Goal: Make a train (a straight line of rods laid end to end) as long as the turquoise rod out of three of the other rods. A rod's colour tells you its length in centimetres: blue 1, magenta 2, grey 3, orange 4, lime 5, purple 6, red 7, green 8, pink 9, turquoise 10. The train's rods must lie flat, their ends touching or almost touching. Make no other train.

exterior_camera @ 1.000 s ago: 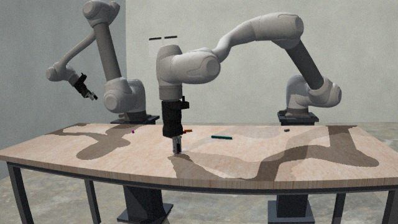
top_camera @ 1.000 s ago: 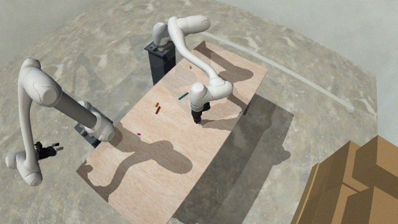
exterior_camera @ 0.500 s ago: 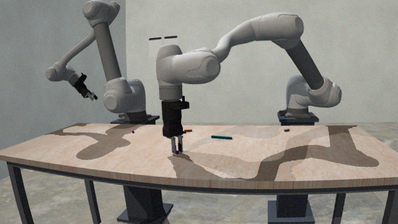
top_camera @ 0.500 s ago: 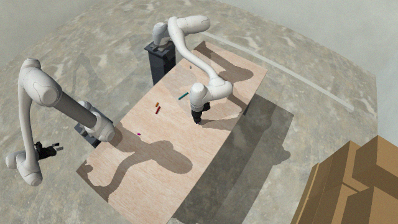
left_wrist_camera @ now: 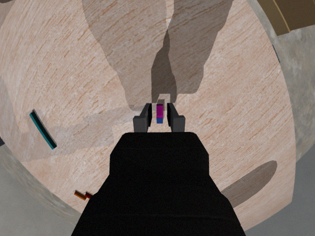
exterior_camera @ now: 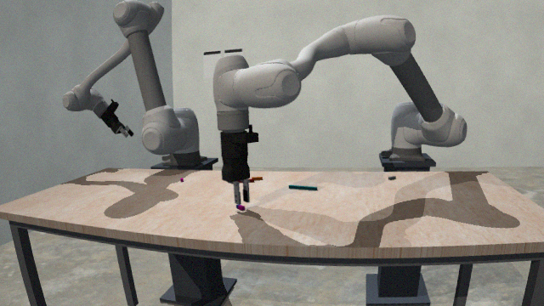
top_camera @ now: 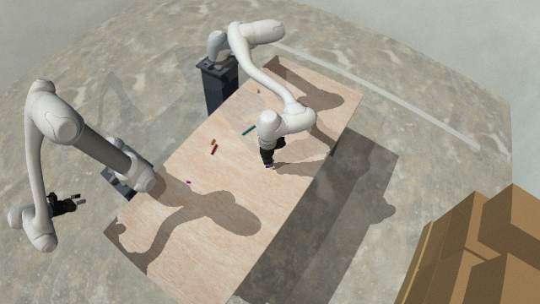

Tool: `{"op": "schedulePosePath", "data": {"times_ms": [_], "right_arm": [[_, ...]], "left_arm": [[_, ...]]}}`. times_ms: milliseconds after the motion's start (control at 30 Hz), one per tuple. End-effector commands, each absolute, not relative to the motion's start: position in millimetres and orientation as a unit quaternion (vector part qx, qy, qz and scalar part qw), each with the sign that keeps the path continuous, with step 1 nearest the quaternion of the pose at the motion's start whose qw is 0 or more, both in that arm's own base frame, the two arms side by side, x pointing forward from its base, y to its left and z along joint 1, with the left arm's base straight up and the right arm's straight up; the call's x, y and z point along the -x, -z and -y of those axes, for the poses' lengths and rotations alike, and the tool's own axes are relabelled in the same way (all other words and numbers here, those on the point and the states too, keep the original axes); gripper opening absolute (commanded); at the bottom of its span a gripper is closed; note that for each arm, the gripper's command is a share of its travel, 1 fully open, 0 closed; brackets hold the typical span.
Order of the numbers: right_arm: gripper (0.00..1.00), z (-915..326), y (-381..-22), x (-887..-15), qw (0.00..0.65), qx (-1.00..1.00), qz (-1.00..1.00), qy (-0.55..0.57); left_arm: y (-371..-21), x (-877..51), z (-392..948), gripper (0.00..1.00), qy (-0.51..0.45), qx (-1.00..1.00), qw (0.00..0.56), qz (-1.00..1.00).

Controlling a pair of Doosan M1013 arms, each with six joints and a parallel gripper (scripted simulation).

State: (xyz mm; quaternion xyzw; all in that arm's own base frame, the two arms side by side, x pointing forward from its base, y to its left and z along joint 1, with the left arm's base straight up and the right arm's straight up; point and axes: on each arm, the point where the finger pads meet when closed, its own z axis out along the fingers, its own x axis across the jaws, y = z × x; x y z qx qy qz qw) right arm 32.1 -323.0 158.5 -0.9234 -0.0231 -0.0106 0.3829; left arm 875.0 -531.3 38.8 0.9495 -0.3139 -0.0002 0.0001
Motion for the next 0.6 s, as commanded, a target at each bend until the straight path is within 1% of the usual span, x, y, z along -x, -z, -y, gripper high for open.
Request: {"op": "schedulePosePath", "data": {"times_ms": [0,67,400,567], "right_arm": [[1.0,323,-159,-32,0.383,0.924,0.023,0.011],[1.0,323,-159,-32,0.383,0.924,0.023,0.011],[1.0,323,-159,-32,0.383,0.924,0.023,0.011],[1.0,323,-159,-32,0.383,0.924,0.023,0.011]], "left_arm": [[-54,-876,531,0.54,-0.001,-0.949,0.0,0.314],[-54,-876,531,0.54,-0.001,-0.949,0.0,0.314],[-104,-875,531,0.54,-0.001,-0.949,0.0,0.314],[-113,-875,531,0.54,-0.001,-0.949,0.0,0.314]]}}
